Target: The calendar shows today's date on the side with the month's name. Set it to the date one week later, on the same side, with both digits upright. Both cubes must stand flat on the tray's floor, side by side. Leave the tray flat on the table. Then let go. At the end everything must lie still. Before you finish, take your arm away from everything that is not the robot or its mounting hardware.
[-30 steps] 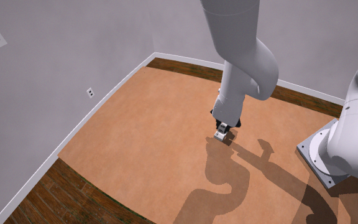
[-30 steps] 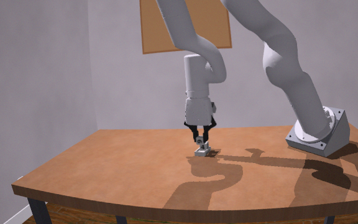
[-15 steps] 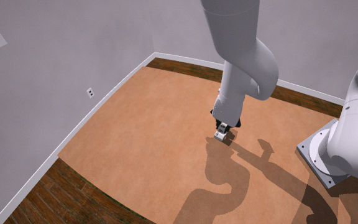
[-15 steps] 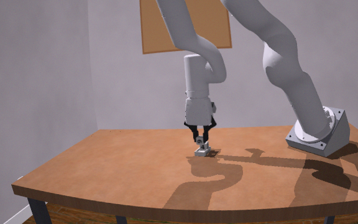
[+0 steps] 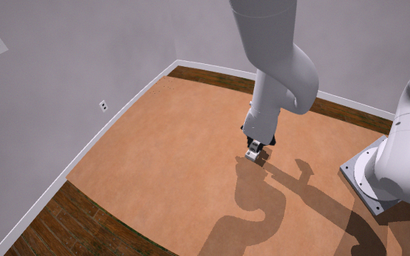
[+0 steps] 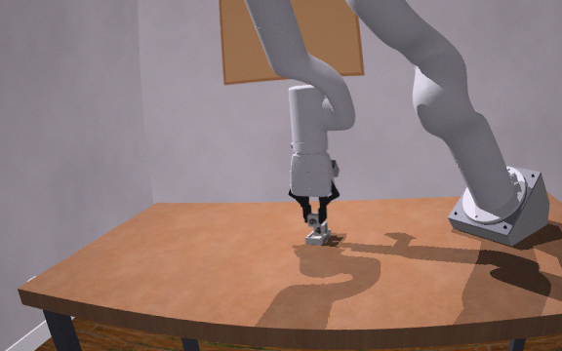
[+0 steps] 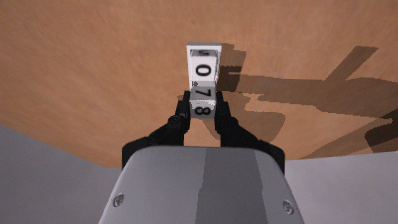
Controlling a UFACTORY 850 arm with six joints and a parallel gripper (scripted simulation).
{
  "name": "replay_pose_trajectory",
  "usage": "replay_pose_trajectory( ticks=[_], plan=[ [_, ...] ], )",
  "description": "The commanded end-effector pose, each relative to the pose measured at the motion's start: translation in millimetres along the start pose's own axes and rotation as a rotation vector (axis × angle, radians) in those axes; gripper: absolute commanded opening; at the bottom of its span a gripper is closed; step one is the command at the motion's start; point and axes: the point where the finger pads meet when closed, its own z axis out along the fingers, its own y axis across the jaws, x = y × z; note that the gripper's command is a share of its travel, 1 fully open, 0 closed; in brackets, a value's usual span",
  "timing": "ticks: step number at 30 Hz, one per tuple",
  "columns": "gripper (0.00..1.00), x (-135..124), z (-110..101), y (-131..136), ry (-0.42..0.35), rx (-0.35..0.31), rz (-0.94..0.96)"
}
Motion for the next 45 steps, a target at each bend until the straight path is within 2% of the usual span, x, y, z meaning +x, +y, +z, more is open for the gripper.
replay_pose_trajectory(
  ticks=[1,29,45],
  plan=[
    [0.27,0,0,-1,0.000,0.001,0.000],
    [0.27,0,1,-1,0.000,0.001,0.000],
    [0.27,0,13,-1,0.000,0.001,0.000]
  ],
)
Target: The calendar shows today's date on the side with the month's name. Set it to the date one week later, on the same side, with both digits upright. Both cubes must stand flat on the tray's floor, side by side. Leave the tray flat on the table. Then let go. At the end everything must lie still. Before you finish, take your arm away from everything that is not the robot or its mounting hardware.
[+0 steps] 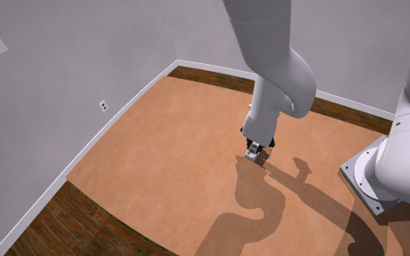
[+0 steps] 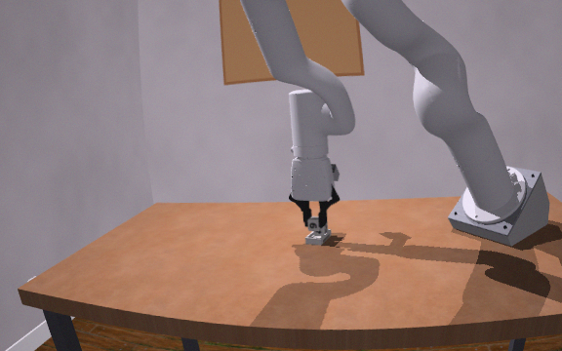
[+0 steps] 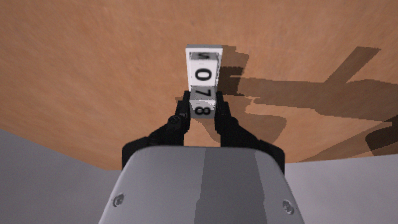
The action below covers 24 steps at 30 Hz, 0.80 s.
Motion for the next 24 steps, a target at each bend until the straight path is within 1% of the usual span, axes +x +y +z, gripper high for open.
replay_pose_trajectory(
  ticks=[1,13,24],
  plan=[
    [0.27,0,2,-1,0.000,0.001,0.000],
    [0.27,0,11,-1,0.000,0.001,0.000],
    [0.27,0,13,-1,0.000,0.001,0.000]
  ],
)
